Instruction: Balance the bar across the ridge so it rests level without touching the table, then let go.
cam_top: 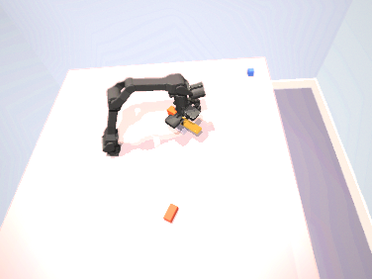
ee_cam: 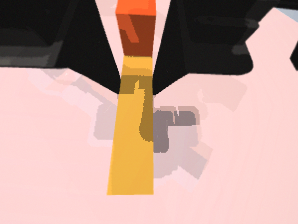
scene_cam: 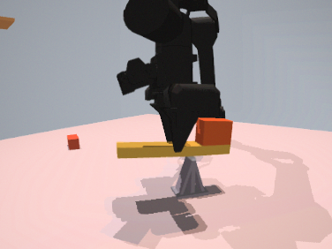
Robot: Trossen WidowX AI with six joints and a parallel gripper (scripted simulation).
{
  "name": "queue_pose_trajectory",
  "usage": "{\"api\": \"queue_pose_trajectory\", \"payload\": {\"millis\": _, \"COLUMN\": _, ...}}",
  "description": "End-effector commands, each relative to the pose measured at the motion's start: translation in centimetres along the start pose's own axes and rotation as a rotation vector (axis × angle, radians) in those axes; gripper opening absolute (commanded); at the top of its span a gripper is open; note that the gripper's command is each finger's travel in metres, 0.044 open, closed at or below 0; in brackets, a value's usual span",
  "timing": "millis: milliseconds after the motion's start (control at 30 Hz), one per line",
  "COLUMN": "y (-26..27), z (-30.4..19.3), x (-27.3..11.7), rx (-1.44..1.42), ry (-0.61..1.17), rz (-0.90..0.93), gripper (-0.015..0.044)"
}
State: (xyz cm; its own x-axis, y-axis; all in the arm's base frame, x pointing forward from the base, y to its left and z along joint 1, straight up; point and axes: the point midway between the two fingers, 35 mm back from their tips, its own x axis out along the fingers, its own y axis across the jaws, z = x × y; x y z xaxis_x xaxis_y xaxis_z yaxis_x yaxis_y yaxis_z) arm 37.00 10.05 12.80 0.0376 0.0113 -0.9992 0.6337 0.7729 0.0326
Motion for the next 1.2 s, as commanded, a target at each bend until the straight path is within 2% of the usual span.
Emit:
{"api": "queue_pose_trajectory", "payload": {"millis": 0, "y": -0.09, "z": -0.06, "x": 0.19, "rx": 0.003, "ry": 0.002, "rz": -0.004, "gripper": 0.0}}
{"api": "queue_pose_trajectory", "payload": {"millis": 1167, "y": -0.09, "z": -0.08, "x": 0.49, "rx": 0.003, "ry": 0.002, "rz": -0.004, "gripper": 0.0}}
